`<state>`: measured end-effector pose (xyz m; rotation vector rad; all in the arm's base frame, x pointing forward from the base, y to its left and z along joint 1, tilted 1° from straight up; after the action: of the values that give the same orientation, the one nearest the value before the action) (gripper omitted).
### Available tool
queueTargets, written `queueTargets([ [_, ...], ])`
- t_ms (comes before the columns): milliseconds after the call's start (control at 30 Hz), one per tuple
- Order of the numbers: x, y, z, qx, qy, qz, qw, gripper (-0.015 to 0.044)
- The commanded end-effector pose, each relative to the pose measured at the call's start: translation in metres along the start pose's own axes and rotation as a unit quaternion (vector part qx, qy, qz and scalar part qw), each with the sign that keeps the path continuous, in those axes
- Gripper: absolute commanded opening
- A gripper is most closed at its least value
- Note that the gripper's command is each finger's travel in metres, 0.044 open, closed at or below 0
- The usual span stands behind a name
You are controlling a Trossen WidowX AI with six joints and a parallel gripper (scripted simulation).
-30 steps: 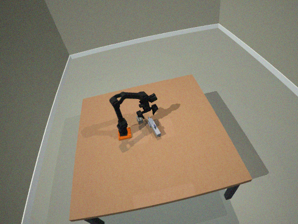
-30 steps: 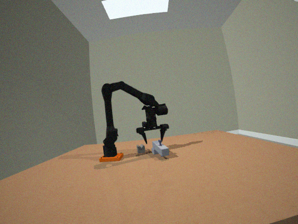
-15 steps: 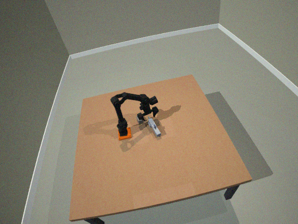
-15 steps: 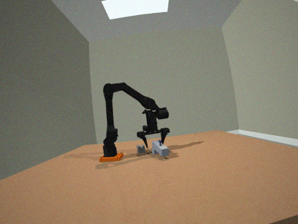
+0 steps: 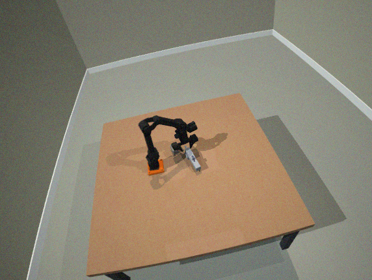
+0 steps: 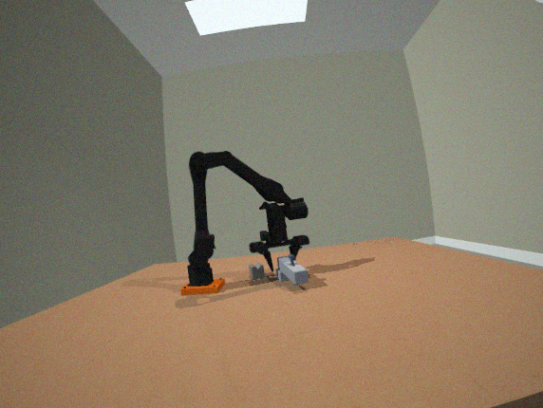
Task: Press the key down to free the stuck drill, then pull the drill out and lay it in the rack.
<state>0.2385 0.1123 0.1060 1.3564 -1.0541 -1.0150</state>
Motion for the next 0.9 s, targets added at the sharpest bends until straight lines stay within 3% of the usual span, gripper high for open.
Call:
queueTargets([
  [0, 0.0, 0.001, 0.0, 0.001, 0.0, 0.0, 1.0, 0.0204],
  [233, 0.0, 0.001, 0.0, 0.001, 0.0, 0.0, 1.0, 0.002],
  [867, -0.014, 0.001, 0.002, -0.002, 0.002, 0.001, 1.0, 0.0],
])
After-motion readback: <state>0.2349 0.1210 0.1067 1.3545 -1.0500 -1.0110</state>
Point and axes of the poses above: the point midway between the two fingers, 35 mm back from their tips, its own y axis back along the fingers, its own z axis across the jaws, x = y × z, the point moved 6 cm from there along y, back along the fingers, and after that the axes turned 6 degrees about -y, right-handed, at the moved point
